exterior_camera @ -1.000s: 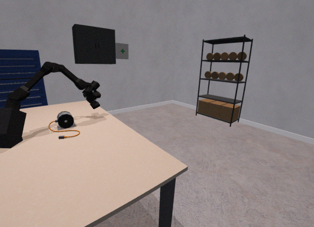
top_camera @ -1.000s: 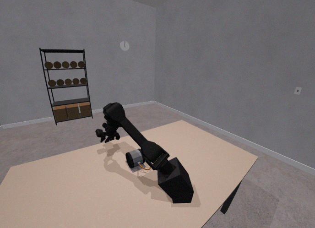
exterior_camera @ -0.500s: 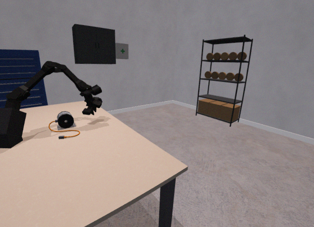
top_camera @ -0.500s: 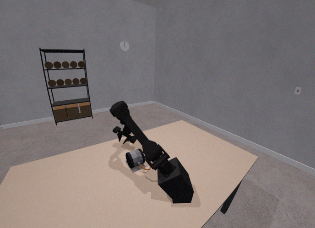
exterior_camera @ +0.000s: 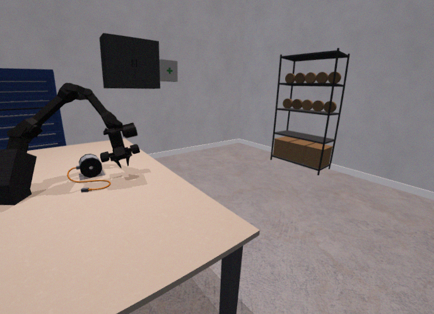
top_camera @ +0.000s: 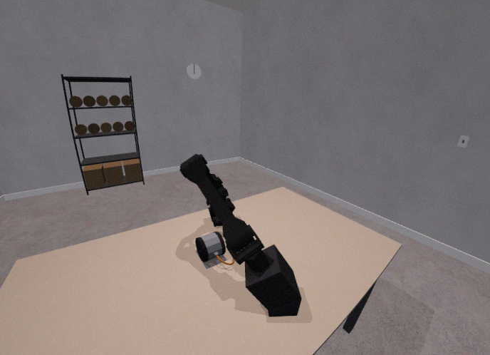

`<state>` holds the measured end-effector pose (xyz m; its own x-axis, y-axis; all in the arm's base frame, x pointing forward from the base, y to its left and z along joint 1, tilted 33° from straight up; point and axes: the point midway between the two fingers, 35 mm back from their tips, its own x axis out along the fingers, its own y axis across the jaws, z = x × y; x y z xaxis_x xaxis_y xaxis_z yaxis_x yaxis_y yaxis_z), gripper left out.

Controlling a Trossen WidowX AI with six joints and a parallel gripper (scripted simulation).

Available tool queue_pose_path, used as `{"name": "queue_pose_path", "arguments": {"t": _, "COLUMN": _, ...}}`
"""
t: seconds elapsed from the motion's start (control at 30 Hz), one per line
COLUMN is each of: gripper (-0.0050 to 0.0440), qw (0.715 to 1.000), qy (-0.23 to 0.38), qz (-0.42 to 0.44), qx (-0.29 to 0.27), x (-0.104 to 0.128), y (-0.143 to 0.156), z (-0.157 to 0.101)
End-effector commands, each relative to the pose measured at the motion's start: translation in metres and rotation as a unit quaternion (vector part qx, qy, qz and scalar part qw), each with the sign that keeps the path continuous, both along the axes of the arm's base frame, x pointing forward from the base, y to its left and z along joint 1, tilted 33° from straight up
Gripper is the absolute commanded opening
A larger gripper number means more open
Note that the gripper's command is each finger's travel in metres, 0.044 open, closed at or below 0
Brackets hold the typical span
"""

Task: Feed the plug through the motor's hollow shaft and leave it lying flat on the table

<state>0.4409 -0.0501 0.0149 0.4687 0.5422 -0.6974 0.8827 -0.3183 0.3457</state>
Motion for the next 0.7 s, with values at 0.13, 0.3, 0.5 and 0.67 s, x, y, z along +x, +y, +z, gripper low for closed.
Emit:
{"name": "queue_pose_path", "arguments": {"t": 0.13, "gripper": 0.0160, "qw": 0.969, "qy": 0.167, "qz": -0.166, "qx": 0.074, "x": -0.041, "y": -0.033, "z": -0.037}}
{"name": "queue_pose_path", "arguments": {"t": 0.3, "gripper": 0.0160, "qw": 0.919, "qy": 0.262, "qz": -0.269, "qx": 0.116, "x": -0.069, "y": -0.050, "z": -0.056}}
{"name": "queue_pose_path", "arguments": {"t": 0.5, "gripper": 0.0160, "qw": 0.824, "qy": 0.372, "qz": -0.393, "qx": 0.165, "x": -0.106, "y": -0.065, "z": -0.075}}
{"name": "queue_pose_path", "arguments": {"t": 0.67, "gripper": 0.0160, "qw": 0.734, "qy": 0.440, "qz": -0.479, "qx": 0.198, "x": -0.125, "y": -0.071, "z": -0.083}}
